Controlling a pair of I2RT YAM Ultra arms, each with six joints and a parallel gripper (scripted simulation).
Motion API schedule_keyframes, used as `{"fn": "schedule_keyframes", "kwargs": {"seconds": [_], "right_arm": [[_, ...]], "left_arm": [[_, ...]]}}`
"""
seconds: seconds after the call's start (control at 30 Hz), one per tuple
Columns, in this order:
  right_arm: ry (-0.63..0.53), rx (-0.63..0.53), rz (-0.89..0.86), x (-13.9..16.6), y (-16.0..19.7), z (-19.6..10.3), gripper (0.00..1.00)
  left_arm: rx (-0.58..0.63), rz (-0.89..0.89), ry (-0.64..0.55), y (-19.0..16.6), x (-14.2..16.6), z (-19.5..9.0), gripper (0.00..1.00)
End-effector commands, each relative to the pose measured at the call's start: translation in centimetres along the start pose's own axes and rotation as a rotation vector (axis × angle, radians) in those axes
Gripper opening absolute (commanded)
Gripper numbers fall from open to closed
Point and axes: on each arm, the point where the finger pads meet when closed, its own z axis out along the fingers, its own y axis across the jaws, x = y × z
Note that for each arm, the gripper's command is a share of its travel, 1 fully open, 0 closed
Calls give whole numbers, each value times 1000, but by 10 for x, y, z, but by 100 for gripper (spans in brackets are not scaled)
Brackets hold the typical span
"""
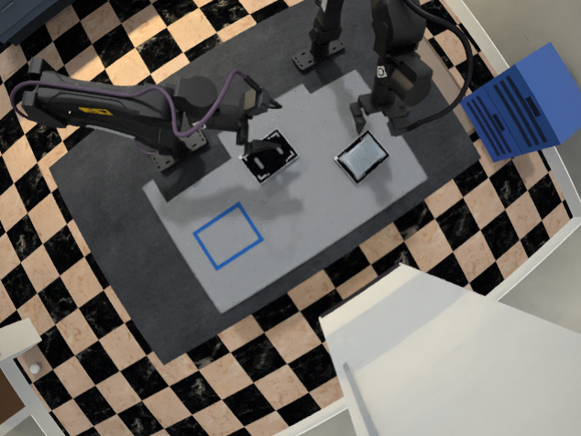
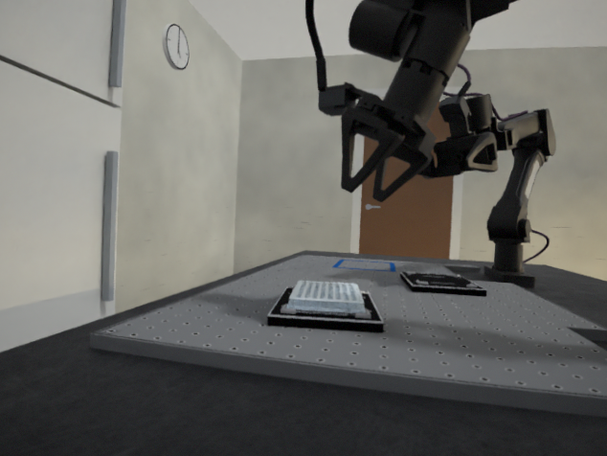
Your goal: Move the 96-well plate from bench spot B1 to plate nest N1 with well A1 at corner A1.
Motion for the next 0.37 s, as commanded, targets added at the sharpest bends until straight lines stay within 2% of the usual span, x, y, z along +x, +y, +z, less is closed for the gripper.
{"fn": "schedule_keyframes", "kwargs": {"seconds": [0.0,0.33], "right_arm": [[-35,1,-2,-11,1,-4,100],[-35,1,-2,-11,1,-4,100]], "left_arm": [[-10,-7,-30,-2,-2,-7,100],[-12,-13,-32,1,-5,-7,100]]}}
